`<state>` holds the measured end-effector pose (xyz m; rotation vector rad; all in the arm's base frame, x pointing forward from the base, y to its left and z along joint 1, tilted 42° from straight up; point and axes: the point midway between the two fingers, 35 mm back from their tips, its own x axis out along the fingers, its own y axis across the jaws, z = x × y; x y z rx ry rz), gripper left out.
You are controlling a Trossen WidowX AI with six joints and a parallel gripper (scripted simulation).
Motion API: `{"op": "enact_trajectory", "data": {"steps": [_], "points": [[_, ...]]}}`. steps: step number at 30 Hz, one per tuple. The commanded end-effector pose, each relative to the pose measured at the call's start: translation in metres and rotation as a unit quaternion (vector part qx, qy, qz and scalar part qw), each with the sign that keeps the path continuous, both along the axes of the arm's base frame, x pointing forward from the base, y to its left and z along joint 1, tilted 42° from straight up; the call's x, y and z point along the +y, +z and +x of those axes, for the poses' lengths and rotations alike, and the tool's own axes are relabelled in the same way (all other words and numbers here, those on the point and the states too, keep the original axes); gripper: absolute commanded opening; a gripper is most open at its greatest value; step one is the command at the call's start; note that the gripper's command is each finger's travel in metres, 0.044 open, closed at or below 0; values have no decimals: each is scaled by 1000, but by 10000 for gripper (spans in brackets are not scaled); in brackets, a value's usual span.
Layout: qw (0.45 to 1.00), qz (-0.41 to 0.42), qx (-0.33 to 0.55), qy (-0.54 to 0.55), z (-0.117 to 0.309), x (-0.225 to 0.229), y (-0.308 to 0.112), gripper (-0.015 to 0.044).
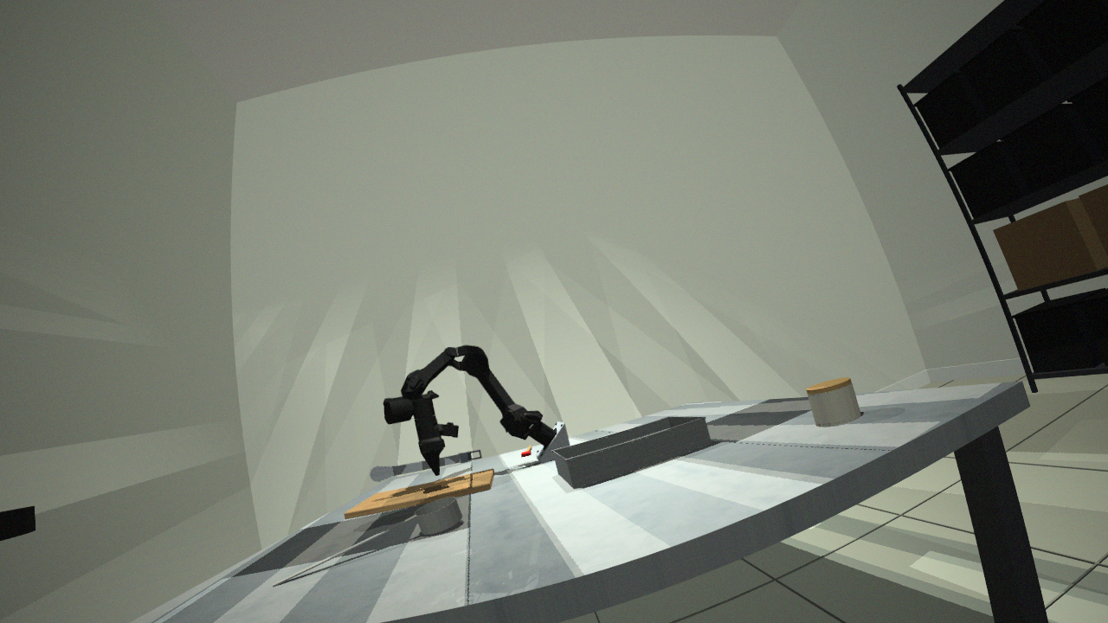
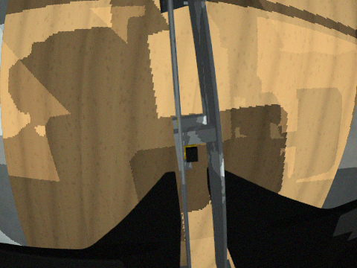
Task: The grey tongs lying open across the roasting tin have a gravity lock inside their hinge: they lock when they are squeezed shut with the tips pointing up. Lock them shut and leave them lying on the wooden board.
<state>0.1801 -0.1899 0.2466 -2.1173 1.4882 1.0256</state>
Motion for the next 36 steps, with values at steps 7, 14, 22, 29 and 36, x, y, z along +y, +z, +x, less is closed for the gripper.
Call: {"op": "enact_trajectory", "data": {"steps": [7,14,22,29,36], "points": [[1000,0,0,0,0,0,0,323],[1000,0,0,0,0,0,0,440],[951,67,-193,-231,-23,-8,7,440],[750,134,-412,-499,-52,-13,17,440],[443,169,-559,-680,-80,-13,27,440]]}}
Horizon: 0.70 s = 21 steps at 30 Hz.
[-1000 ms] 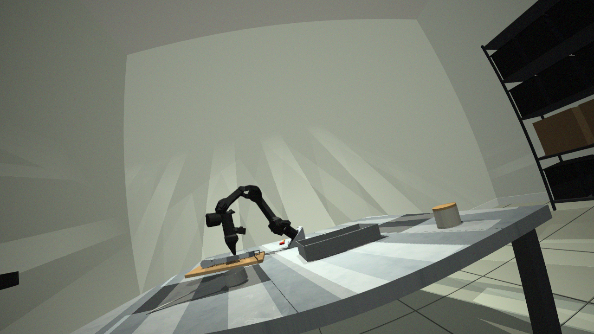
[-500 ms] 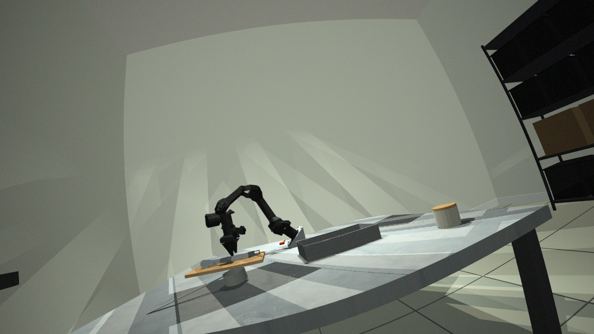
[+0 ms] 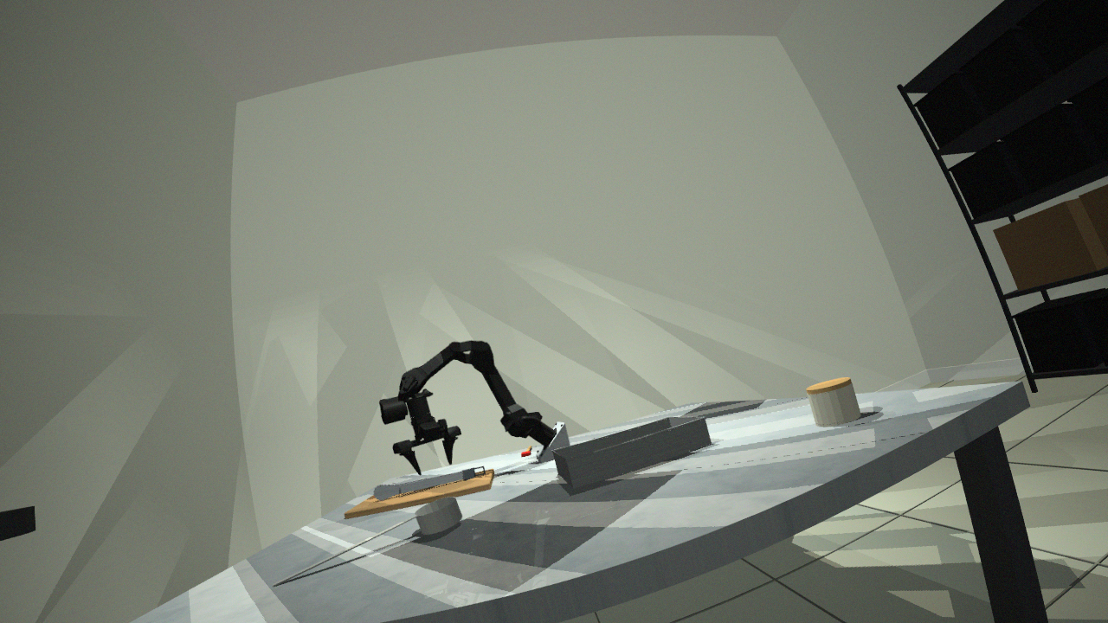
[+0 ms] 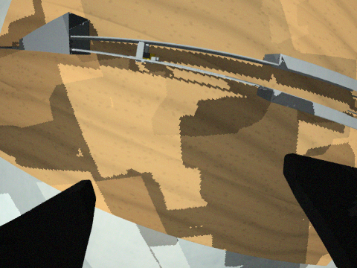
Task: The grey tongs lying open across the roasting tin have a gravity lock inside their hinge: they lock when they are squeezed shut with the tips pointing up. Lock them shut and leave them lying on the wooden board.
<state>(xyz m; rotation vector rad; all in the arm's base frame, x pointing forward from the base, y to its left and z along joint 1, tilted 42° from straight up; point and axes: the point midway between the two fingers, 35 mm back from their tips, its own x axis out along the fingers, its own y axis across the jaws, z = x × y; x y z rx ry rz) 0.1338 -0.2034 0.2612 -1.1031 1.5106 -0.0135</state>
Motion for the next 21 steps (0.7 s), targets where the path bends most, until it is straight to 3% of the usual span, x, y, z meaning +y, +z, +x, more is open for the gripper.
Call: {"op": "enact_trajectory", "data": {"steps": [1,10,21], "points": [[874,88,-296,-375,-37,1,14,440],[668,129,-455,-575,-66,9,25,440],[330,156,-582,-727,-90,22,38,440]]}}
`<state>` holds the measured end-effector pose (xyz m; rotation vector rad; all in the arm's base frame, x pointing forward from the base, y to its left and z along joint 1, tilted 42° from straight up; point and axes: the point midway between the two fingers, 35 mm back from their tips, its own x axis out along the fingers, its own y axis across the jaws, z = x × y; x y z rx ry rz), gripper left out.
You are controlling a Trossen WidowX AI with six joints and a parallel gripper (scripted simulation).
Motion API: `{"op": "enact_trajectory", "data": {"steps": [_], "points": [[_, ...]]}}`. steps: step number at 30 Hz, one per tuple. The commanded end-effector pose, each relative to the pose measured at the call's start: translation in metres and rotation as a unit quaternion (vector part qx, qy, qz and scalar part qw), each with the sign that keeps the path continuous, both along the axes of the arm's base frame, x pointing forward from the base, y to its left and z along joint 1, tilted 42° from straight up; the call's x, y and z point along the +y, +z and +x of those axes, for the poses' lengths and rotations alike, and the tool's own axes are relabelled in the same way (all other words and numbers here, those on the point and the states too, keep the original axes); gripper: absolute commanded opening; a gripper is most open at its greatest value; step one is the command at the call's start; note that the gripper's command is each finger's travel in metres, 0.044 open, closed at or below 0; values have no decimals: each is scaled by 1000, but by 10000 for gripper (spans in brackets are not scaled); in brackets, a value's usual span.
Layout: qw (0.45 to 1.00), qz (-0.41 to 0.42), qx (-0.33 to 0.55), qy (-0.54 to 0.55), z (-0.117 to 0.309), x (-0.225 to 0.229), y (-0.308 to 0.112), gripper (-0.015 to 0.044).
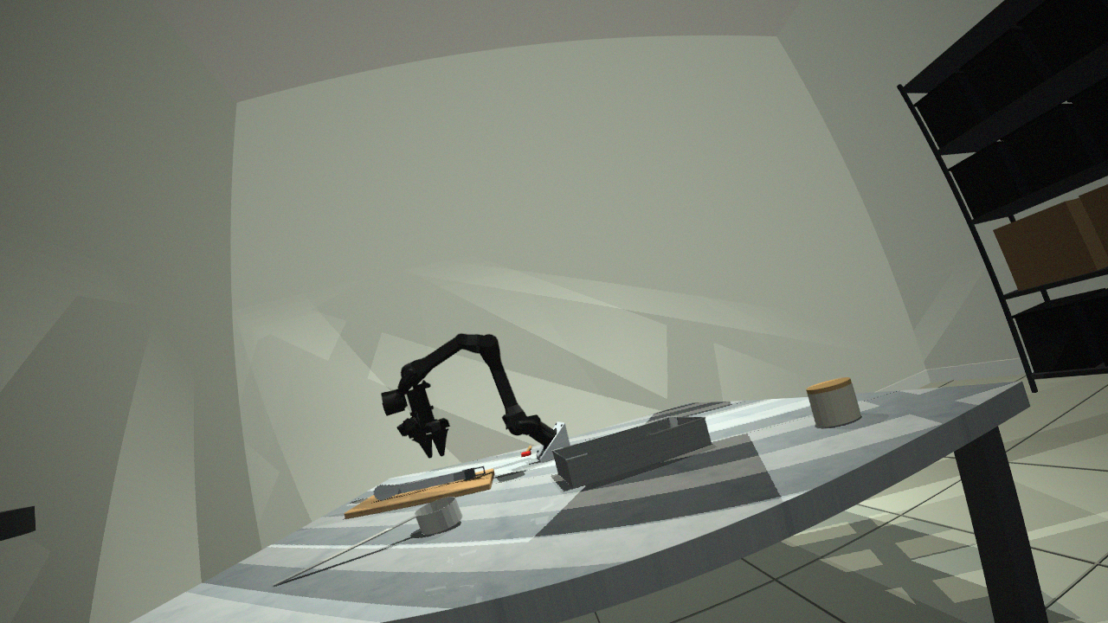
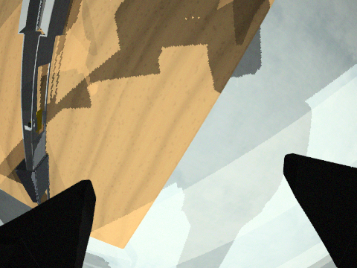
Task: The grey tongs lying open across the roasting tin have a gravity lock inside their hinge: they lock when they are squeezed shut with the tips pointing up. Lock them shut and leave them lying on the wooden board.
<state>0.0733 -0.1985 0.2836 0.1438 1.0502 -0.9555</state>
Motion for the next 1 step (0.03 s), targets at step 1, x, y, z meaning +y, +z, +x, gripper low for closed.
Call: {"op": "enact_trajectory", "data": {"steps": [1], "points": [[867,74,-308,-386,-32,19,17,440]]}}
